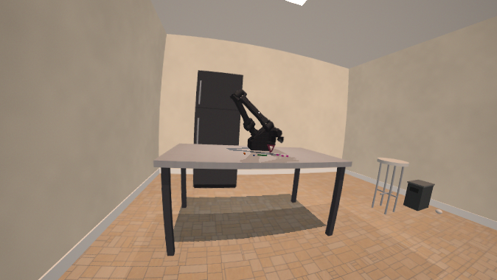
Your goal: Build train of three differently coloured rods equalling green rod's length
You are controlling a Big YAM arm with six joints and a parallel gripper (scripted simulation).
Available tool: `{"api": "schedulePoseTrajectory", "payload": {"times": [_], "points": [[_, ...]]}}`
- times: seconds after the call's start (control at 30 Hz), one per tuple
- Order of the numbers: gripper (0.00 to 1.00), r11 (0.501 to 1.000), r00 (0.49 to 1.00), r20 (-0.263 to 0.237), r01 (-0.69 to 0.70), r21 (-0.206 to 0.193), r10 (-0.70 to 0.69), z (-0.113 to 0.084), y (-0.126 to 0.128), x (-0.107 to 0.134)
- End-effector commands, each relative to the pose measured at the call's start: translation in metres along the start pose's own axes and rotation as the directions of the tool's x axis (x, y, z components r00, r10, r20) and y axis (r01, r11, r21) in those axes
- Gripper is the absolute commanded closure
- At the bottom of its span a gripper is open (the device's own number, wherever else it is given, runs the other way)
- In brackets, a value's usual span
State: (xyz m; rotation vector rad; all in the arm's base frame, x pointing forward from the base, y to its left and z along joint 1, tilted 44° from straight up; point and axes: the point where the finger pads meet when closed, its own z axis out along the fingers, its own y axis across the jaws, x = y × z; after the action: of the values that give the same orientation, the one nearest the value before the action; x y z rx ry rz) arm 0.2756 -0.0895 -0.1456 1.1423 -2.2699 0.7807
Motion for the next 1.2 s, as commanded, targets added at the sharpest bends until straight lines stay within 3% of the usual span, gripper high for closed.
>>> {"api": "schedulePoseTrajectory", "payload": {"times": [0.0,1.17], "points": [[0.77,1.0,0.999,0.023,-0.024,0.018,0.024,-0.0068,-0.0171,-0.004],[0.77,1.0,0.999,0.022,-0.024,0.017,0.023,-0.0071,-0.0191,-0.0048]]}}
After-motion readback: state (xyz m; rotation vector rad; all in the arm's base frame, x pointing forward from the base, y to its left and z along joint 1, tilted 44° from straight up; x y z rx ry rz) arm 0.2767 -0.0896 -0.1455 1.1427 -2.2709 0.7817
